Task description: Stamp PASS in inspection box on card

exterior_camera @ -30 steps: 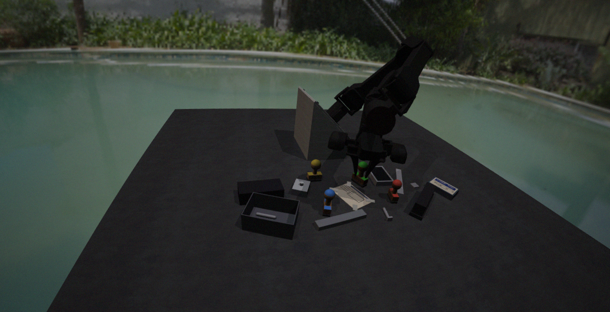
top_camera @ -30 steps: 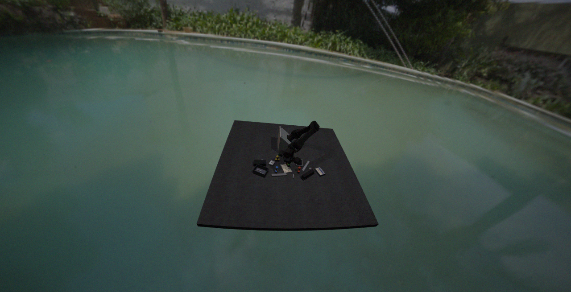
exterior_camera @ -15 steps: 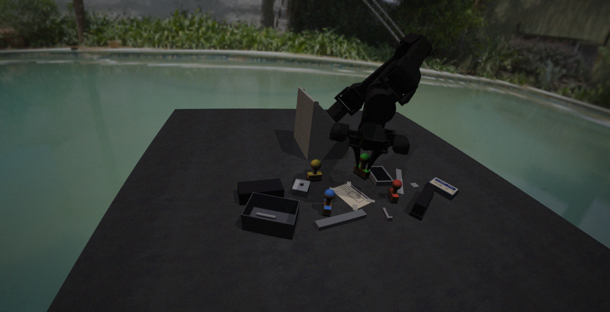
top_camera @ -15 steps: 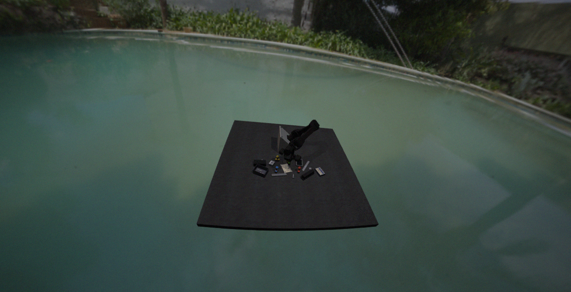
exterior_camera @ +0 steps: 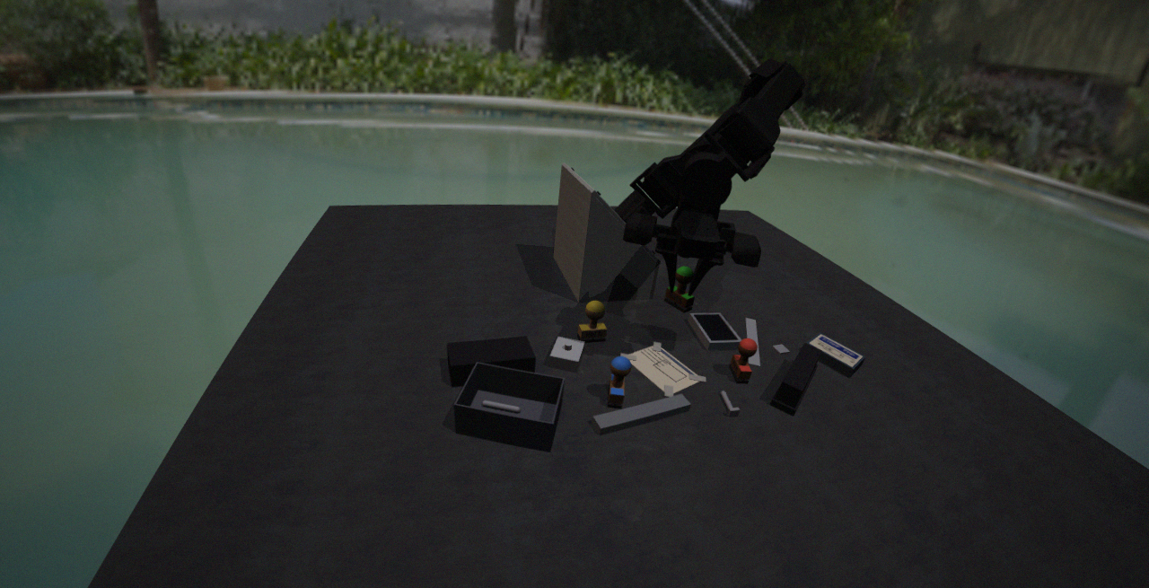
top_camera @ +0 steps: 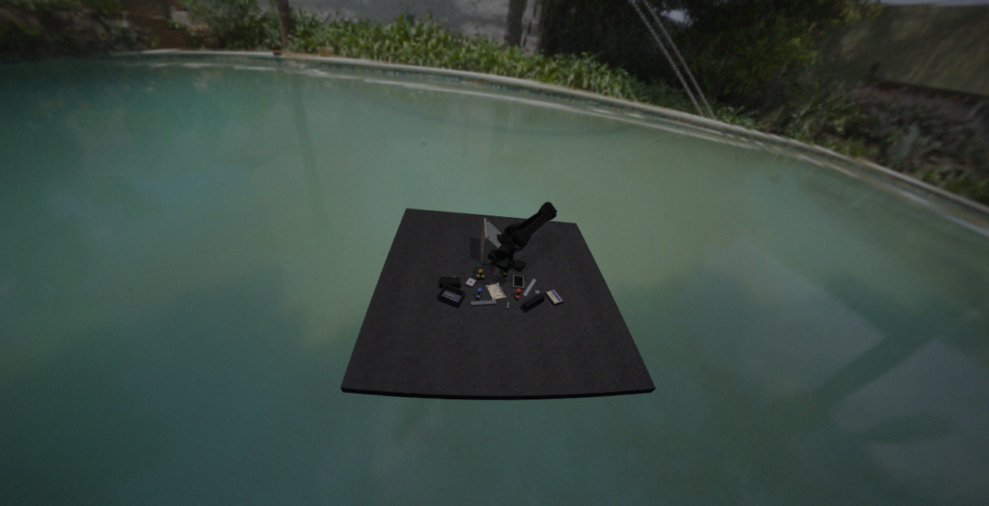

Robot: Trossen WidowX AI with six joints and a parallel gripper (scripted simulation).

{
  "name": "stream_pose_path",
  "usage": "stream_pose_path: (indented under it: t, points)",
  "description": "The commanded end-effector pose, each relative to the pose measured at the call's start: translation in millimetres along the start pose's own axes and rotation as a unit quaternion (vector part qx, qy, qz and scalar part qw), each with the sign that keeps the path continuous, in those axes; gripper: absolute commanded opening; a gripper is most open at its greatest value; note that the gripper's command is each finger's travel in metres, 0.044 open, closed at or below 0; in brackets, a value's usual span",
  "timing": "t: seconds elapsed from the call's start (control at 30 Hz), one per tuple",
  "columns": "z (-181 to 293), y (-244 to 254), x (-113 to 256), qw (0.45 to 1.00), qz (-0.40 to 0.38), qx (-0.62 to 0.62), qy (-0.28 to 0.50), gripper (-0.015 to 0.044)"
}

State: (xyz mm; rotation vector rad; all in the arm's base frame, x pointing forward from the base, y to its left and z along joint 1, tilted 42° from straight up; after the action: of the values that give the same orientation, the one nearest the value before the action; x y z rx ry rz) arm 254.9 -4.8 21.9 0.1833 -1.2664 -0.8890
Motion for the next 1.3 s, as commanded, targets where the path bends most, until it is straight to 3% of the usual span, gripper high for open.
stream_pose_path:
  t: [0.0,0.27,1.27]
  points:
    - [15,-3,0,1.000,0.002,0.003,-0.001,0.0000]
    - [46,-11,-4,1.000,0.002,0.003,0.000,0.0000]
    - [45,-11,-49,1.000,0.003,0.003,-0.001,0.0000]
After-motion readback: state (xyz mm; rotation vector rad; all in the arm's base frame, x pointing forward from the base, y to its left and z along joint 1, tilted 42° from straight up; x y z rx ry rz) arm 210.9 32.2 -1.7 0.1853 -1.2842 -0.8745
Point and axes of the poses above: the point midway between the two fingers, 35 mm back from their tips, its own x axis back along the fingers, its own y axis across the jaws, z = x × y, the point moved 1 cm from there along x, back along the fingers, and after that the axes turned 1 degree about -x, right-handed, at the moved point
